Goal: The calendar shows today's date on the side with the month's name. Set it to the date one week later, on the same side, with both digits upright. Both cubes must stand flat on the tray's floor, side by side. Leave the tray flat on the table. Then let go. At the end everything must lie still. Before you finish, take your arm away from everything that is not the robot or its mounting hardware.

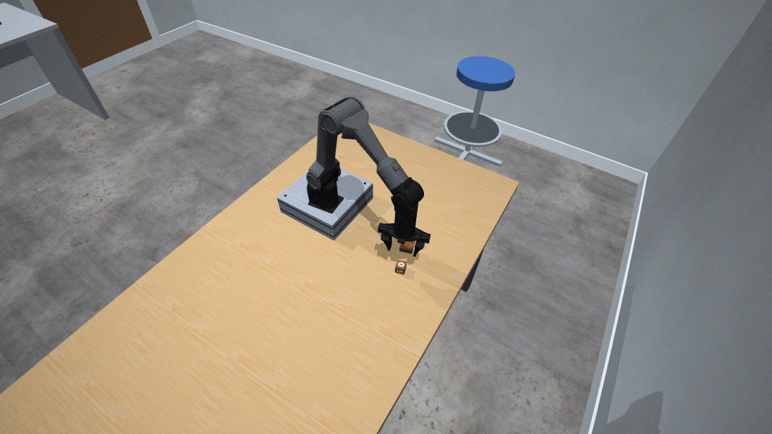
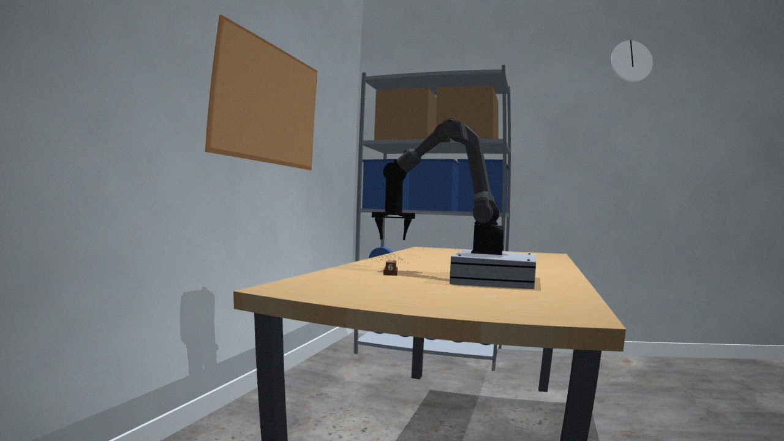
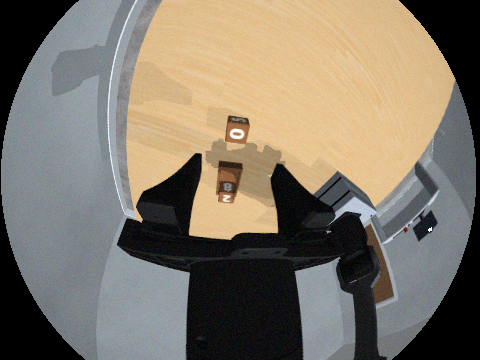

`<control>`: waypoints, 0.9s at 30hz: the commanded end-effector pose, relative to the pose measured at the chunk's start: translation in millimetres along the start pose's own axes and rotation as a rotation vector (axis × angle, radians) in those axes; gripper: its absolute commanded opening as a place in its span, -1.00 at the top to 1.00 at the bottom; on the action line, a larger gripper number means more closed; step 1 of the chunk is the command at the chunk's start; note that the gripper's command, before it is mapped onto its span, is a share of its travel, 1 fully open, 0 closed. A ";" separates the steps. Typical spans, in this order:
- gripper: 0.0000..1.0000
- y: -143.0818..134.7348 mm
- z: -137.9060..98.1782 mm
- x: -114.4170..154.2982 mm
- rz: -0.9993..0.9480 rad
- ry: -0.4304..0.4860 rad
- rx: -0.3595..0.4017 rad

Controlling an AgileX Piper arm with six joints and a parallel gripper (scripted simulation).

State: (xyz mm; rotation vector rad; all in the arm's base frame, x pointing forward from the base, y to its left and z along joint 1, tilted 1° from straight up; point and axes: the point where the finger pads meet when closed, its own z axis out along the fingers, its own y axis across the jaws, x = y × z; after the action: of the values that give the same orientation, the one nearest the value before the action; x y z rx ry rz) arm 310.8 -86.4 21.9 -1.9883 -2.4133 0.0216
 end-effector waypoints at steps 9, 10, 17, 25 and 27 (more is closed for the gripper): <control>-1.00 1.3 -1.1 6.2 -0.070 0.000 -0.003; -1.00 2.1 -1.1 9.6 -0.112 -0.001 -0.004; -1.00 6.0 -1.2 39.9 -0.482 -0.001 -0.004; -1.00 6.2 -1.0 80.9 -0.995 -0.002 -0.004; -1.00 4.8 -0.8 95.8 -1.186 -0.002 -0.004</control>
State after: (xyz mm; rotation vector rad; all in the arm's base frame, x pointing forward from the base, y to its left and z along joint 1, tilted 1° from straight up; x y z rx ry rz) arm 298.8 2.8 22.3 -0.4211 -3.0942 0.0108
